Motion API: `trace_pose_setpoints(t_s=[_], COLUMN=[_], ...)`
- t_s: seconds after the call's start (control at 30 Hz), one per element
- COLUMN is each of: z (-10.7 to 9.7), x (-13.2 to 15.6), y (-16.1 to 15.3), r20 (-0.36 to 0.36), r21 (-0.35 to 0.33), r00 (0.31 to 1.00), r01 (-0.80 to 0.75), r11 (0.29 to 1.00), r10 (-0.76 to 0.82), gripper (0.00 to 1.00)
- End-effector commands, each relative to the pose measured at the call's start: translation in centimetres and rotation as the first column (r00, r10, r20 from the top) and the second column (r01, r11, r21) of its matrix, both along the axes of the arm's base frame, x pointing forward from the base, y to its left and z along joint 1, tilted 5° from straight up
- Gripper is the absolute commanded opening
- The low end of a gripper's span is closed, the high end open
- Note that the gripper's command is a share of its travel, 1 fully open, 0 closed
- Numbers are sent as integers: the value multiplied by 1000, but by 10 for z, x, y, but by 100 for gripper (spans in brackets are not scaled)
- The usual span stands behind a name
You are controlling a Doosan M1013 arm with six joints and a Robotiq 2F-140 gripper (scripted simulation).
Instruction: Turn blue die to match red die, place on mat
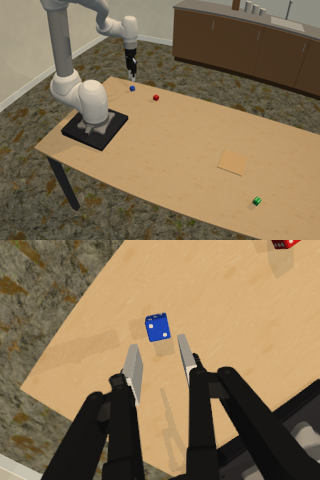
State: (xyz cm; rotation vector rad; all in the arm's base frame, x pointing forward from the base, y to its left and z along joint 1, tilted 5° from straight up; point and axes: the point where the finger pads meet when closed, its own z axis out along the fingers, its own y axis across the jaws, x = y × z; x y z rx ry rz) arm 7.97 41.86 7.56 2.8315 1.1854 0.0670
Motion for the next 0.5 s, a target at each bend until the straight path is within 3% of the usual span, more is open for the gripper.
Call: trace_pose_setpoints(t_s=[0.0,0.47], z=[0,-6], x=[0,0], y=[0,0], r20=[0,0], r21=[0,0], r00=[1000,1000], r01=[0,0], r11=[1000,1000], r10=[0,0], gripper=[35,35])
